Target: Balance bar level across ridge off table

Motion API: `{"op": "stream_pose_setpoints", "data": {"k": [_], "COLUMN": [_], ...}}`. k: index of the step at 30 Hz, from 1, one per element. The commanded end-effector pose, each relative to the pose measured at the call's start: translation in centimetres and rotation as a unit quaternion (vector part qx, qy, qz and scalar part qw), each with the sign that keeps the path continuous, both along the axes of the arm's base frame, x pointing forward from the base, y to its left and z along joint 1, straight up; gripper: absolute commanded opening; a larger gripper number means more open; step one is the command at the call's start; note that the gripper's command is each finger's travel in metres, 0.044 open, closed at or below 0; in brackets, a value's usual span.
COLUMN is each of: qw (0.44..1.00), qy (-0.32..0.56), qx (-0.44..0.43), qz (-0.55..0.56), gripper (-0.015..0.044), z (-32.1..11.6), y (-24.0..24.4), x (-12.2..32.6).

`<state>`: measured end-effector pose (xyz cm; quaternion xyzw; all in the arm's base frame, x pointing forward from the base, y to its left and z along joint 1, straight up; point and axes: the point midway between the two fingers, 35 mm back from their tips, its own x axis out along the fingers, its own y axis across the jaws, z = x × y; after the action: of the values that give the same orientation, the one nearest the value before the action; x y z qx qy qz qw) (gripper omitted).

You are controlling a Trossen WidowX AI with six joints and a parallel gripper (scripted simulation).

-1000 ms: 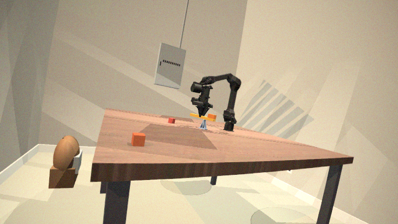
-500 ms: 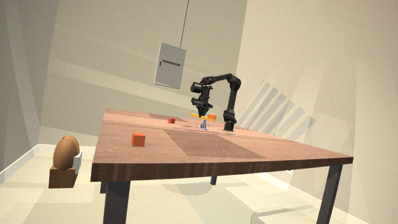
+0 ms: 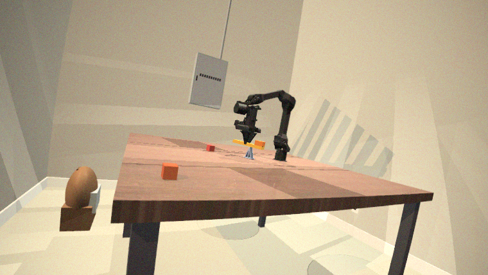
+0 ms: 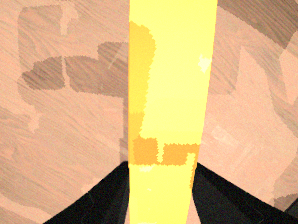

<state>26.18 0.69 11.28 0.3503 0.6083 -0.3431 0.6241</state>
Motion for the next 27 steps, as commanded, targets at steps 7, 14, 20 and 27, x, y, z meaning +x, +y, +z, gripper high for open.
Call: {"op": "stream_pose_setpoints", "data": {"k": [7,14,20,27], "qw": [1.000,1.000,1.000,1.000], "qy": [0.000,0.000,0.000,0.000], "qx": [0.001,0.001,0.001,0.001], "qz": [0.000,0.000,0.000,0.000], "gripper": [0.0000,0.0000,0.0000,0.0000], "z": [-0.14,-0.19,-0.24,-0.31], "y": [0.05,0.05,0.05,0.05], "x": [0.00,0.00,0.00,-0.01]}}
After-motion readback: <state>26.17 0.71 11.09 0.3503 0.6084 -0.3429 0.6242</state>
